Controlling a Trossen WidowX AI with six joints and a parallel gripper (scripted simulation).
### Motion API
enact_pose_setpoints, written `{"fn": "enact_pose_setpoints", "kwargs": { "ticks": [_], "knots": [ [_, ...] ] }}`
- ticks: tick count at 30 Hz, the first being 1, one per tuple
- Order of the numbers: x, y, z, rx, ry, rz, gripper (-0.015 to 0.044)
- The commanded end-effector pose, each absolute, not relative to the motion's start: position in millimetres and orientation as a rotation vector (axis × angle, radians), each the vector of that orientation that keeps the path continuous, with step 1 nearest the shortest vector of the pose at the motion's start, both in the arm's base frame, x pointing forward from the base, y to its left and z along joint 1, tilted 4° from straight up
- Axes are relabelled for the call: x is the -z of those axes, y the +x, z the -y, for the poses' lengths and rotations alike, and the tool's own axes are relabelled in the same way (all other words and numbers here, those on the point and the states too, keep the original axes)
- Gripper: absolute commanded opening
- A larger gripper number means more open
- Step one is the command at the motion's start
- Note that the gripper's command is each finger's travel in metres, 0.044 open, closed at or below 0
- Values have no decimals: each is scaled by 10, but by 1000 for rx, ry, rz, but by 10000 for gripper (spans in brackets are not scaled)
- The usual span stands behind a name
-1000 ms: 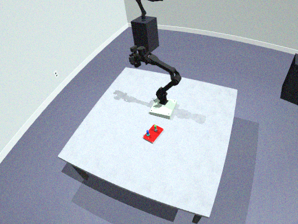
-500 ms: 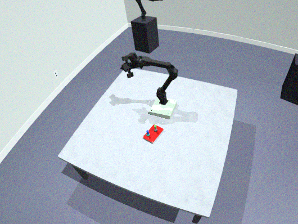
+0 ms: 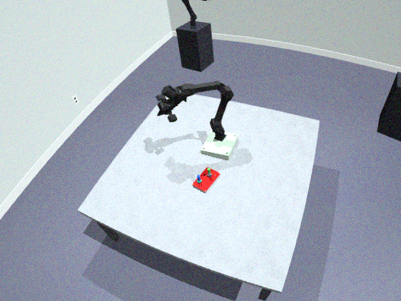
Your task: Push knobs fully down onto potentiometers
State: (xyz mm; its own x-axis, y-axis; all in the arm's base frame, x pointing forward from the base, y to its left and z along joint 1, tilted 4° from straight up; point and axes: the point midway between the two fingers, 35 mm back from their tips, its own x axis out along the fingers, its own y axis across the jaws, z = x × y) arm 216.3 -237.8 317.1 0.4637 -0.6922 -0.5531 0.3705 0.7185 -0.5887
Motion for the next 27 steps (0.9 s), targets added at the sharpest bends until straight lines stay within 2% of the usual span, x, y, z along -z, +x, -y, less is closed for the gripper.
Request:
{"fn": "enact_pose_setpoints", "kwargs": {
  "ticks": [1,15,21,27],
  "knots": [
    [-2978,2435,2184,594,-322,-872,0],
    [-2223,3198,930,329,41,-1029,0],
    [-1885,3284,216,273,169,-1170,0],
    [-1549,3155,-549,279,253,-1342,0]
  ]
}}
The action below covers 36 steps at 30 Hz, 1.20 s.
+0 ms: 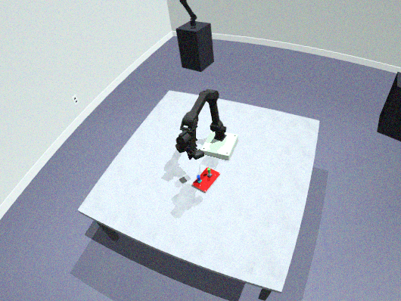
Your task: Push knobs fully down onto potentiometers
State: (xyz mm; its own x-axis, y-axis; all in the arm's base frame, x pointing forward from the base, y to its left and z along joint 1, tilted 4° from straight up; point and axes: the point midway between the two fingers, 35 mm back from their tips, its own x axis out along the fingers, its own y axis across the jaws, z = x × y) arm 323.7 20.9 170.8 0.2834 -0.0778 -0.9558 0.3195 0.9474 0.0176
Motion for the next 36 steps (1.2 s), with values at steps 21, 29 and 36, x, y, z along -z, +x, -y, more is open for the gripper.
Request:
{"fn": "enact_pose_setpoints", "kwargs": {
  "ticks": [21,29,36],
  "knots": [
    [-1097,2906,-1105,339,272,-1477,0],
    [-986,2914,-1100,339,272,-1477,0],
    [-895,2918,-1094,339,272,-1477,0]
  ]
}}
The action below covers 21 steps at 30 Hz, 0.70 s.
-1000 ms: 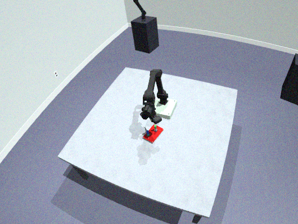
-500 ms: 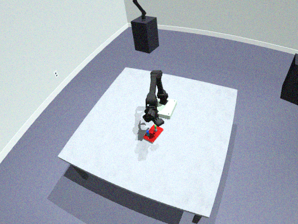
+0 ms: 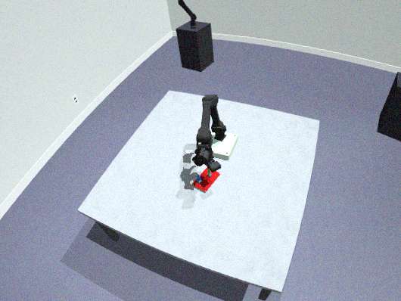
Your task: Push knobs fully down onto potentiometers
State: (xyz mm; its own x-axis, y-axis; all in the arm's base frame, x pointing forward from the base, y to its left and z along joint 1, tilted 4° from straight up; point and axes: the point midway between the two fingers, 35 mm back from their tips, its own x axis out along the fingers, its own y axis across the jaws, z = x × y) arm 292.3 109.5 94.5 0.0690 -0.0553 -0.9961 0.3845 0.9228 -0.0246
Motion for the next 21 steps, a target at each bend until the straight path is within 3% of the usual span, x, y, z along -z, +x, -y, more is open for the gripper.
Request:
{"fn": "enact_pose_setpoints", "kwargs": {
  "ticks": [1,21],
  "knots": [
    [-895,2918,-1094,339,272,-1477,0],
    [-874,2919,-1092,339,272,-1477,0]
  ]
}}
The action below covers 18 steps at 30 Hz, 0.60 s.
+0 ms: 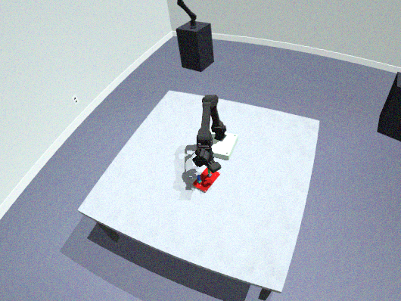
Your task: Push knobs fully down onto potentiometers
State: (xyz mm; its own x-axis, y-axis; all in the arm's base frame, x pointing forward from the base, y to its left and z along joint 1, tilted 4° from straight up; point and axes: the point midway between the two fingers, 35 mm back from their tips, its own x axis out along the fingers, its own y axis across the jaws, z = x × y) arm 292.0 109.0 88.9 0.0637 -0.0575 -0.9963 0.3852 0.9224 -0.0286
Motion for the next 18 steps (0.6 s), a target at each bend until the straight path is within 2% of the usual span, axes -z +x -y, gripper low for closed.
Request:
{"fn": "enact_pose_setpoints", "kwargs": {
  "ticks": [1,18],
  "knots": [
    [-872,2919,-1092,339,272,-1477,0],
    [-854,2920,-1091,339,272,-1477,0]
  ]
}}
